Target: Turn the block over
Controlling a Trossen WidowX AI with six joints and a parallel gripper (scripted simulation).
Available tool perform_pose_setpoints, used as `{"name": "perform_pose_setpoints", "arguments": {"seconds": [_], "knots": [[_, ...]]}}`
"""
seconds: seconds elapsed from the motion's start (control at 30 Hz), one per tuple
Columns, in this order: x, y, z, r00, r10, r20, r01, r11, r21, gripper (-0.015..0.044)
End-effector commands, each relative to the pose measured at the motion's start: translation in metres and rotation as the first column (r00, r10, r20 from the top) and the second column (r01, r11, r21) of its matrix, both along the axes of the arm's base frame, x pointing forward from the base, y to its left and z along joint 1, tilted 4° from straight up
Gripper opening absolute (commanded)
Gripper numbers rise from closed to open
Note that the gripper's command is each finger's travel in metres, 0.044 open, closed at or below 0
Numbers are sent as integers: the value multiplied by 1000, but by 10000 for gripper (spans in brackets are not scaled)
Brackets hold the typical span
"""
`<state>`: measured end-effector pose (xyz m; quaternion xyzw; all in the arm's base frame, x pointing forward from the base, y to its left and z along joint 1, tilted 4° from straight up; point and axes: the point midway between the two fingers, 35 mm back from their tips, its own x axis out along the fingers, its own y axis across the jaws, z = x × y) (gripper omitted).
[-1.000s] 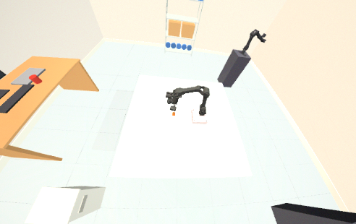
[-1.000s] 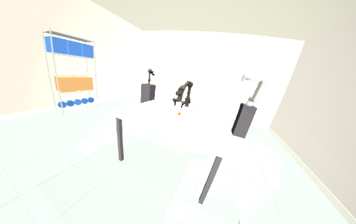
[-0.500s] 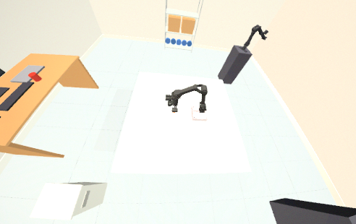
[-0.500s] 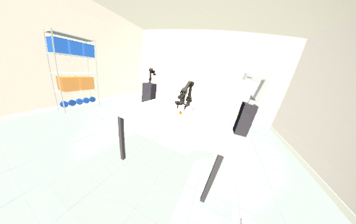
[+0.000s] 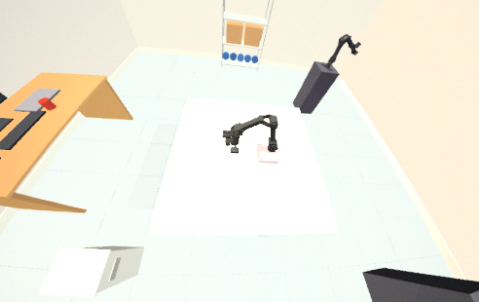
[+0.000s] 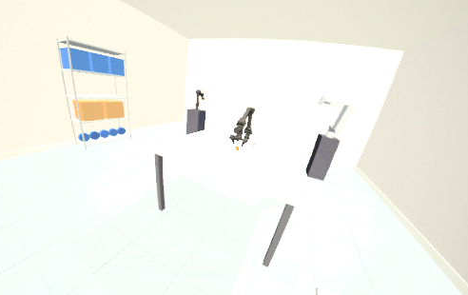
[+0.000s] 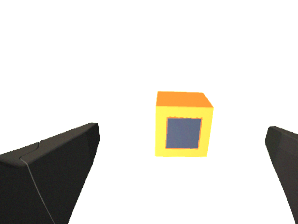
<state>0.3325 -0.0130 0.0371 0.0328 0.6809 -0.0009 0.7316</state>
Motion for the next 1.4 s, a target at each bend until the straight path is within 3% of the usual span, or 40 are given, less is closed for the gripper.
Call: {"name": "perform_pose_setpoints", "arguments": {"seconds": [0.0, 0.37, 0.73, 1.27, 1.37], "knots": [[-1, 1, -9, 1000, -3, -11, 3, 1000, 5, 440], [-1, 2, -24, 1000, -3, -11, 3, 1000, 5, 440], [-1, 2, -24, 1000, -3, -11, 3, 1000, 5, 151], [-1, 2, -24, 1000, -3, -11, 3, 1000, 5, 45], [-1, 1, -13, 1000, -3, -11, 3, 1000, 5, 0]]}}
